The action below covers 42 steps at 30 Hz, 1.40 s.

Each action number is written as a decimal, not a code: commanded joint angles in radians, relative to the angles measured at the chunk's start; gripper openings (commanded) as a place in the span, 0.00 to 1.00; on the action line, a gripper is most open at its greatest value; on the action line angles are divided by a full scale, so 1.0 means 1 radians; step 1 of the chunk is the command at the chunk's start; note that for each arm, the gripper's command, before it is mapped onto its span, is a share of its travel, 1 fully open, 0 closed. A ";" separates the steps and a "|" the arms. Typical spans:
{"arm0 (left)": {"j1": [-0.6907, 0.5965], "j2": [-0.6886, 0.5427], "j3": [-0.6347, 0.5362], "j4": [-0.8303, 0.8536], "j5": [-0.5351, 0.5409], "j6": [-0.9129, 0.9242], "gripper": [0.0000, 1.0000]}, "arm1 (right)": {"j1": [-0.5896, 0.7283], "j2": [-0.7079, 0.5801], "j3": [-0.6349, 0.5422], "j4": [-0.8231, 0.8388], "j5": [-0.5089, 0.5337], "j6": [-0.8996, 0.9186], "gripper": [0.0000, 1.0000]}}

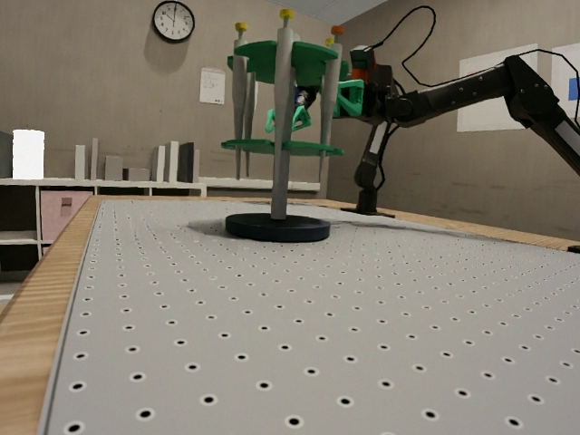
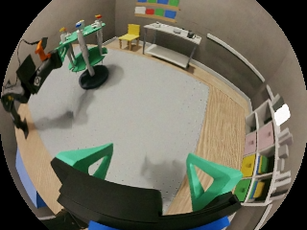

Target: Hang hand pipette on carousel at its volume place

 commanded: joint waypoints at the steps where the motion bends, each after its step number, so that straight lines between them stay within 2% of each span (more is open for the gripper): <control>1: 0.003 -0.038 0.004 0.064 -0.016 -0.001 0.12 | -0.011 0.010 0.010 0.009 -0.023 -0.011 1.00; 42: 0.003 -0.027 -0.007 0.110 -0.015 0.012 0.12 | -0.011 0.010 0.010 0.009 -0.023 -0.011 1.00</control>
